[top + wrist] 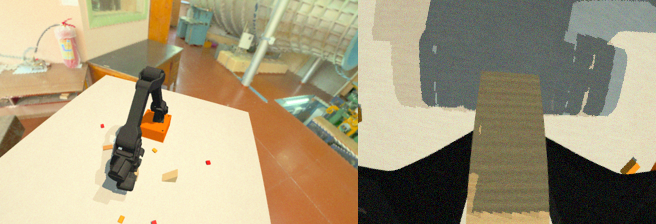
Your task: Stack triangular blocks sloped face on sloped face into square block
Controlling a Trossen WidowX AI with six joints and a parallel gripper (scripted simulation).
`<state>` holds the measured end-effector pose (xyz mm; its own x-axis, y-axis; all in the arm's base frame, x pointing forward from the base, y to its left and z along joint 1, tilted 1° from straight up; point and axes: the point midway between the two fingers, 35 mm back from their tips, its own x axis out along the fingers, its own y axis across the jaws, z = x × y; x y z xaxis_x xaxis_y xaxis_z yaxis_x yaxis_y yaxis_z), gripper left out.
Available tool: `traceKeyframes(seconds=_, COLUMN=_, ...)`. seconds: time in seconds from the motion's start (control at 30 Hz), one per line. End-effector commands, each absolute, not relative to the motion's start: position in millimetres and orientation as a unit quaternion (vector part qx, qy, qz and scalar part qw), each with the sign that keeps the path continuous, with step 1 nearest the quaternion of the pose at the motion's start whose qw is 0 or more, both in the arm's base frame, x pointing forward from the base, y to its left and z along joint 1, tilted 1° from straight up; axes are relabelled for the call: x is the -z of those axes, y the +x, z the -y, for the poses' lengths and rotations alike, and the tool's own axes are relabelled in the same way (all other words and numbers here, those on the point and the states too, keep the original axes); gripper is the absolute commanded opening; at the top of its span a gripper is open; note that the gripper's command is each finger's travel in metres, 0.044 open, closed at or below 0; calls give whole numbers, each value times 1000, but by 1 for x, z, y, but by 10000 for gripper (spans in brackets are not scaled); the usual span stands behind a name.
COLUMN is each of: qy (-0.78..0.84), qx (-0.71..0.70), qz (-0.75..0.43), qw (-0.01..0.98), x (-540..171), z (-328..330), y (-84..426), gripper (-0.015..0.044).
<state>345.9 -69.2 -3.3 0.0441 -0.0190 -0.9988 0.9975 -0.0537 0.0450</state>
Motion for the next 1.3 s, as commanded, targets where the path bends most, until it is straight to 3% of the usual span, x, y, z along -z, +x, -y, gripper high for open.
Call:
traceKeyframes(seconds=0.0, qy=520, qx=507, qz=-471, qw=501, x=9, z=69, y=346, gripper=0)
traceKeyframes(seconds=0.67, qy=519, qx=507, qz=-472, qw=501, x=29, z=69, y=346, gripper=0)
traceKeyframes(seconds=1.2, qy=520, qx=507, qz=-471, qw=502, x=27, z=69, y=347, gripper=420)
traceKeyframes(seconds=1.27, qy=520, qx=507, qz=-471, qw=502, x=27, z=69, y=347, gripper=440)
